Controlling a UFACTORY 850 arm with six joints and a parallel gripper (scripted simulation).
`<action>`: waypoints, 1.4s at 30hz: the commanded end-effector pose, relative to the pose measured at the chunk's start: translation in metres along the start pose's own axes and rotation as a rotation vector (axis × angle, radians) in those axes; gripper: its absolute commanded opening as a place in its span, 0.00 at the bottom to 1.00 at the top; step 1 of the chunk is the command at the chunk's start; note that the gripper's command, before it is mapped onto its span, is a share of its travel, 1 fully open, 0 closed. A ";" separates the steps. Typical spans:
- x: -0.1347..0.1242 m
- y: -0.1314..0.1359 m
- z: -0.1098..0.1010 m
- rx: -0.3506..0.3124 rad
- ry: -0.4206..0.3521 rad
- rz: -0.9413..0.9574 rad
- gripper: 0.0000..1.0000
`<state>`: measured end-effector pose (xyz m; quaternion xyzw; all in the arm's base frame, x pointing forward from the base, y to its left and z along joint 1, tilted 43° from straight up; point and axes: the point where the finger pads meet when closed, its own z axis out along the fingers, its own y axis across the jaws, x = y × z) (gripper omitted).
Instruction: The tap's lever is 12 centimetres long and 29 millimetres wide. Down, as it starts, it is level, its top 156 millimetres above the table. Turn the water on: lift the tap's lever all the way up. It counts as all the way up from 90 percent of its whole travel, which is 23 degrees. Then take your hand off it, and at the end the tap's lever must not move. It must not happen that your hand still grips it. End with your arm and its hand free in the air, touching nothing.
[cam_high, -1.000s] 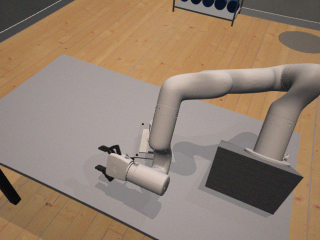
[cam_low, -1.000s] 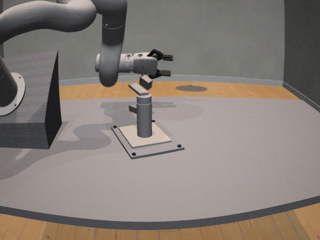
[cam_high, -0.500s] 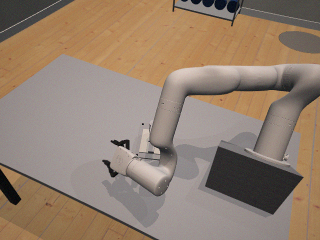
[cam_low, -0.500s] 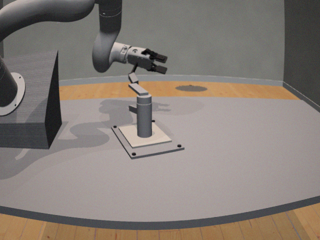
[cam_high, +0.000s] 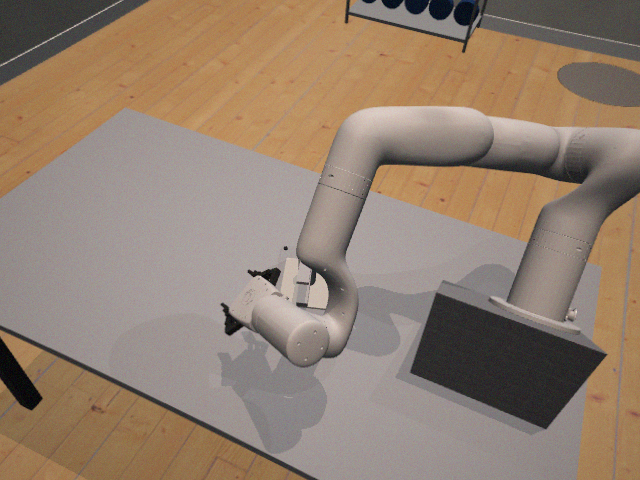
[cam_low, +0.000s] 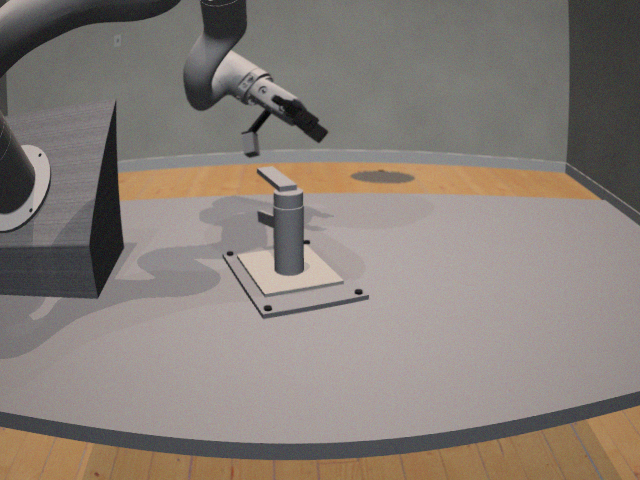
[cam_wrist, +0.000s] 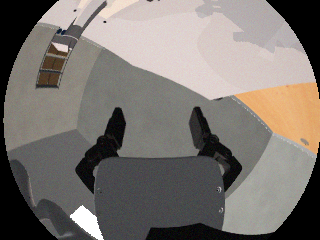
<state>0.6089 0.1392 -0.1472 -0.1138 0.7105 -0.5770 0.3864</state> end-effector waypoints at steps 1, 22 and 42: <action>0.003 -0.018 -0.002 0.003 0.121 0.117 1.00; 0.028 -0.091 -0.011 0.046 0.640 0.624 1.00; 0.051 -0.157 -0.019 0.085 1.101 1.076 1.00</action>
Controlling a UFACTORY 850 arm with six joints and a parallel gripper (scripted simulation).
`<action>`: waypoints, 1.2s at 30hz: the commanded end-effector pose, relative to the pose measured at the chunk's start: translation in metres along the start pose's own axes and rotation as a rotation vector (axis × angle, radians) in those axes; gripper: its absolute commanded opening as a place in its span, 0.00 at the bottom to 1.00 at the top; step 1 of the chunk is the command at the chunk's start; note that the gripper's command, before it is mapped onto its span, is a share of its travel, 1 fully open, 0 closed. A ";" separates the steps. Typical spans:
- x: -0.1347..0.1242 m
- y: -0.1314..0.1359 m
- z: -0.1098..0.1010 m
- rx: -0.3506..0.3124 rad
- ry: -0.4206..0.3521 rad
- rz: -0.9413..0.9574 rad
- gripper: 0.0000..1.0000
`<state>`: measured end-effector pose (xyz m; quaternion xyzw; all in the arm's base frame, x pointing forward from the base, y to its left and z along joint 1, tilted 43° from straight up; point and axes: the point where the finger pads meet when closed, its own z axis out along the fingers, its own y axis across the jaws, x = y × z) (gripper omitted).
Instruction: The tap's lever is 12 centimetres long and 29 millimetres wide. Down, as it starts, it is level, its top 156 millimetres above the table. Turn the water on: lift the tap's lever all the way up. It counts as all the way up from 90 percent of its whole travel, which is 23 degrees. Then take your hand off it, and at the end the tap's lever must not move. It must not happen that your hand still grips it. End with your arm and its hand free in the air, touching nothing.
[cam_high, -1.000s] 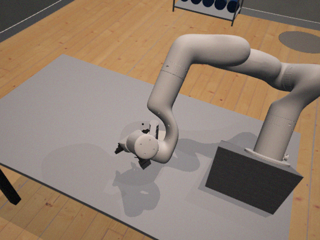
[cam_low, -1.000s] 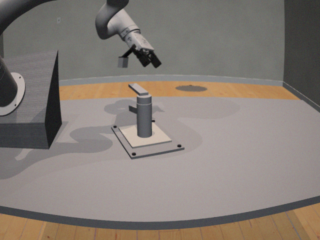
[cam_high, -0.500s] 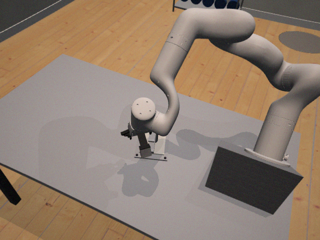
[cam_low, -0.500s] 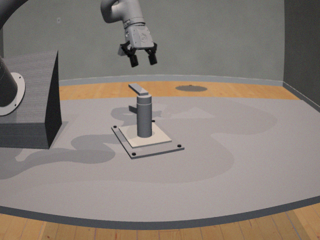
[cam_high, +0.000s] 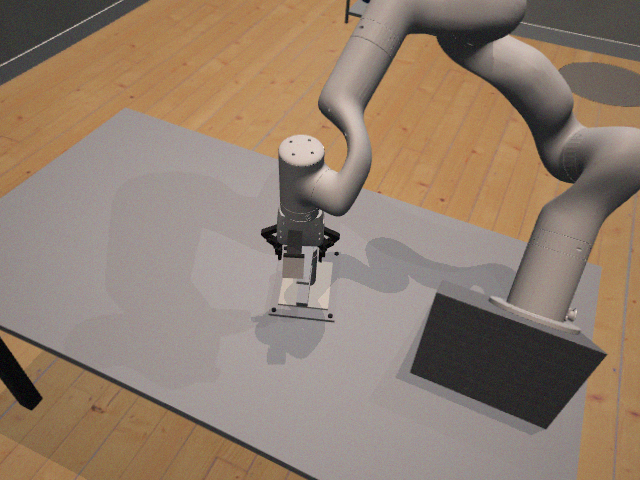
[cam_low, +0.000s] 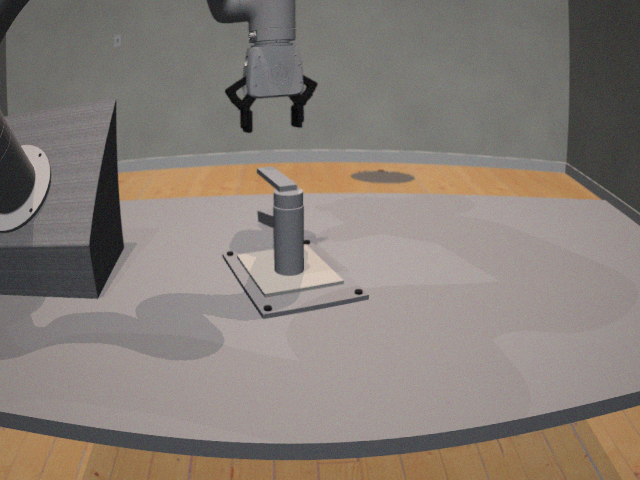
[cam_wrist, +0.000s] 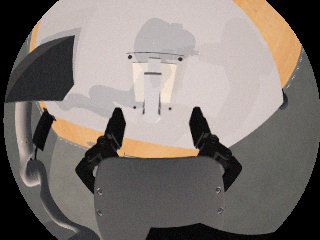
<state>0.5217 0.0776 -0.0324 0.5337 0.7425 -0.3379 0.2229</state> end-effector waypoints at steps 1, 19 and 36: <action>-0.006 -0.008 -0.002 -0.007 0.074 0.063 1.00; -0.006 -0.008 -0.002 -0.006 0.078 0.067 0.00; -0.006 -0.008 -0.002 -0.006 0.078 0.067 0.00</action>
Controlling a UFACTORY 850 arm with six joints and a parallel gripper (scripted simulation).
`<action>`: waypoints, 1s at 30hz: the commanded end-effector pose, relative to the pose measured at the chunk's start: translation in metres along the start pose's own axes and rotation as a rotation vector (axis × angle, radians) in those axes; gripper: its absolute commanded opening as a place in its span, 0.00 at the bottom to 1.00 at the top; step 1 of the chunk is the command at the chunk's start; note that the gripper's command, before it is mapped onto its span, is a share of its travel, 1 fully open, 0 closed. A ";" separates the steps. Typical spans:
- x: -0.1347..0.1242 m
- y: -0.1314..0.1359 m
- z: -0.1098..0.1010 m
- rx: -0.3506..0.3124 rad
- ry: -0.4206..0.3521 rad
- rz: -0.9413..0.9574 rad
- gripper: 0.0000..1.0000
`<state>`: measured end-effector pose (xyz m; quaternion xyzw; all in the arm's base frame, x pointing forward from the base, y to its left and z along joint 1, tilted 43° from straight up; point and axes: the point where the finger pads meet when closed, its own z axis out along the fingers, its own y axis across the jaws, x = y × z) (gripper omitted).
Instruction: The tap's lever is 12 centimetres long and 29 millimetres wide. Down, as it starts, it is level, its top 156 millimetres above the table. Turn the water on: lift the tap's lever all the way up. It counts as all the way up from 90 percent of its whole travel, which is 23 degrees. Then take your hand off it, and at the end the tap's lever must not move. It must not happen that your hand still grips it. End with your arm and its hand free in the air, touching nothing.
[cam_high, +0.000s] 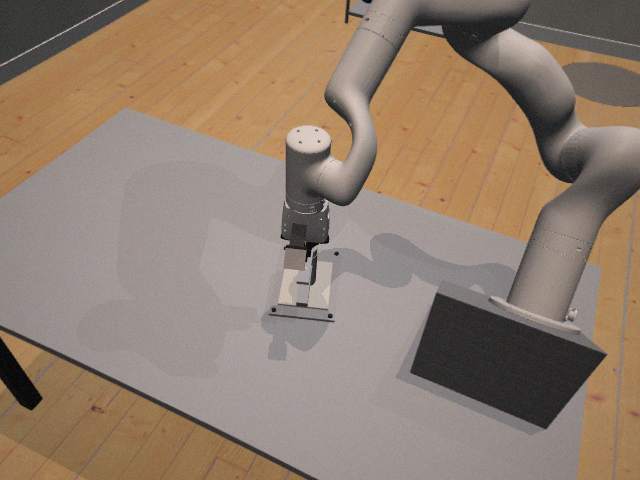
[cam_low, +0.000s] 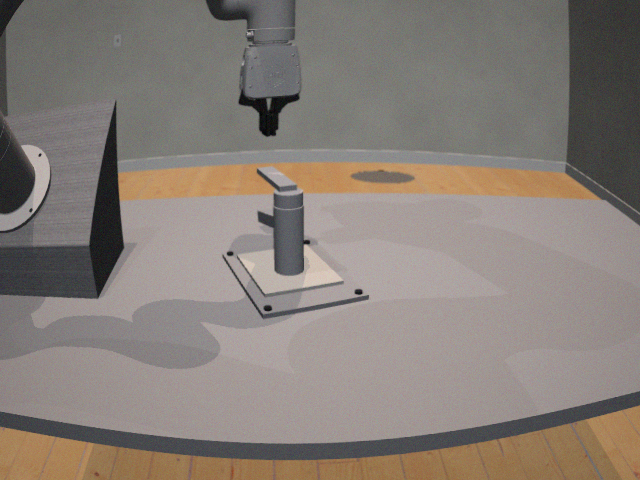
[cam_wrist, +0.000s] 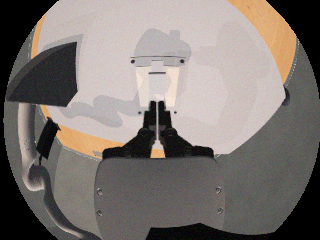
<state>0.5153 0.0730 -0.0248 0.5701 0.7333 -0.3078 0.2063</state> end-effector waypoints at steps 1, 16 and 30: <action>0.000 0.001 -0.001 -0.002 0.000 0.001 0.00; 0.000 0.001 -0.001 -0.002 0.000 0.001 0.68; 0.000 0.001 -0.001 -0.002 0.000 0.001 0.68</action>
